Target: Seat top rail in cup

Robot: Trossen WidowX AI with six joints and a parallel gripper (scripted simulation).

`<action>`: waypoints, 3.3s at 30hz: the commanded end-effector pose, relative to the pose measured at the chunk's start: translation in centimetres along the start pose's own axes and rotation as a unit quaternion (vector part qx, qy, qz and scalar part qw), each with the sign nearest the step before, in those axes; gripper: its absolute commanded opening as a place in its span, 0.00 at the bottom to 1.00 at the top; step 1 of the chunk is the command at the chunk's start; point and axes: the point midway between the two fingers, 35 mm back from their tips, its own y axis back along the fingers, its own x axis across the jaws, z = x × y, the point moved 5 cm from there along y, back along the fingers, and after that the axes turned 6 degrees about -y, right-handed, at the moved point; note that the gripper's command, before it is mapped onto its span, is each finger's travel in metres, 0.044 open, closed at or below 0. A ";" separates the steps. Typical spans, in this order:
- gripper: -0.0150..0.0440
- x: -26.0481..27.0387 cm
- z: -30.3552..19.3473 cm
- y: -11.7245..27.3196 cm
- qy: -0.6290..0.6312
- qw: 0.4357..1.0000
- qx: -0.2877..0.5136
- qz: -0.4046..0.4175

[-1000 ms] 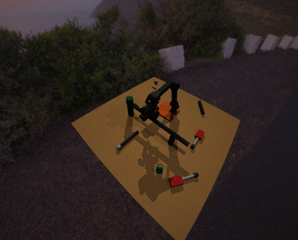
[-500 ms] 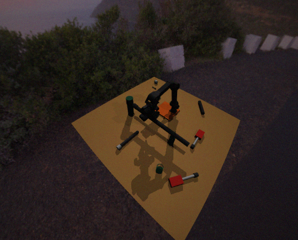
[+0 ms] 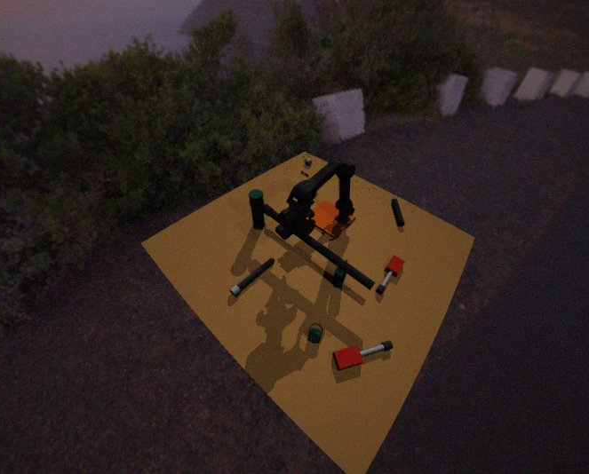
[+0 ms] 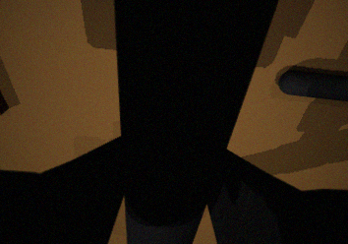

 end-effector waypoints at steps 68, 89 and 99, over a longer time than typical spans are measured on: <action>0.25 0.0 -0.6 -0.1 -0.001 1.000 -0.001 0.003; 0.25 -0.1 -1.3 -0.1 -0.001 1.000 0.000 0.003; 0.25 -0.1 -1.6 -0.1 -0.001 1.000 0.000 0.003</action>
